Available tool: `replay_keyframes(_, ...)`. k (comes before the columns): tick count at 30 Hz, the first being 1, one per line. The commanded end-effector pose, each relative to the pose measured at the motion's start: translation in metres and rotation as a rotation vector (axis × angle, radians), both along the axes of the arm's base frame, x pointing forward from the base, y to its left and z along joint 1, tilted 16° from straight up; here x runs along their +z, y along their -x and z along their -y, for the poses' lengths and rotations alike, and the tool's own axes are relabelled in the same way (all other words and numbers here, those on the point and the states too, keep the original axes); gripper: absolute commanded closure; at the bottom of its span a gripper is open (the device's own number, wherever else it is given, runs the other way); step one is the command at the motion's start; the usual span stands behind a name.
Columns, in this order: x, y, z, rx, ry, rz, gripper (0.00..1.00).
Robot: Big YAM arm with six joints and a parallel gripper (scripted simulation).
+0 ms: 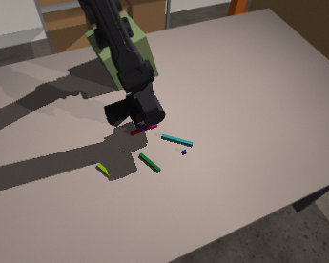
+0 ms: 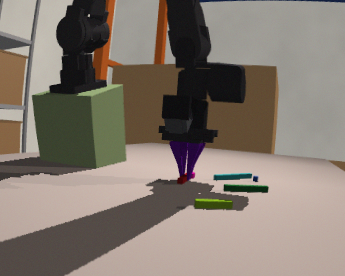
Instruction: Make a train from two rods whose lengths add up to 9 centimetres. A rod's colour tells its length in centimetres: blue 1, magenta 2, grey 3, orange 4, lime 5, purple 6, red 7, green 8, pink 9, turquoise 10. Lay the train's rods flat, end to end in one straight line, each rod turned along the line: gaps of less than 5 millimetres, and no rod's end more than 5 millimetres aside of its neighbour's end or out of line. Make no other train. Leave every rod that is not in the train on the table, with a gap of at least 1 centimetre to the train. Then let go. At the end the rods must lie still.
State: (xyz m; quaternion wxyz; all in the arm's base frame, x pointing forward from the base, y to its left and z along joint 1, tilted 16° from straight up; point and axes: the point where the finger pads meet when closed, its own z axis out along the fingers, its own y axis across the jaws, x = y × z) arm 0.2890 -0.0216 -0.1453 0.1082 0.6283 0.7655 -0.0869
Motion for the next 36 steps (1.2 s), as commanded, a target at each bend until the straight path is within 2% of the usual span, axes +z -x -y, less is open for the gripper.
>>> replay_keyframes(1, 0.0067, -0.0163, 0.0016, 0.005, -0.003, 0.043, 0.96)
replay_keyframes(23, 0.0067, -0.0163, 0.0016, 0.005, -0.003, 0.043, 0.96)
replay_keyframes(24, 0.0067, -0.0163, 0.0016, 0.005, -0.003, 0.043, 0.92)
replay_keyframes(28, 0.0067, -0.0163, 0.0016, 0.005, -0.003, 0.043, 0.92)
replay_keyframes(29, 0.0067, -0.0163, 0.0016, 0.005, -0.003, 0.043, 0.88)
replay_keyframes(31, 0.0067, -0.0163, 0.0016, 0.005, -0.003, 0.043, 0.88)
replay_keyframes(32, 0.0067, -0.0163, 0.0016, 0.005, -0.003, 0.043, 0.84)
replay_keyframes(36, 0.0067, -0.0163, 0.0016, 0.005, -0.003, 0.043, 0.80)
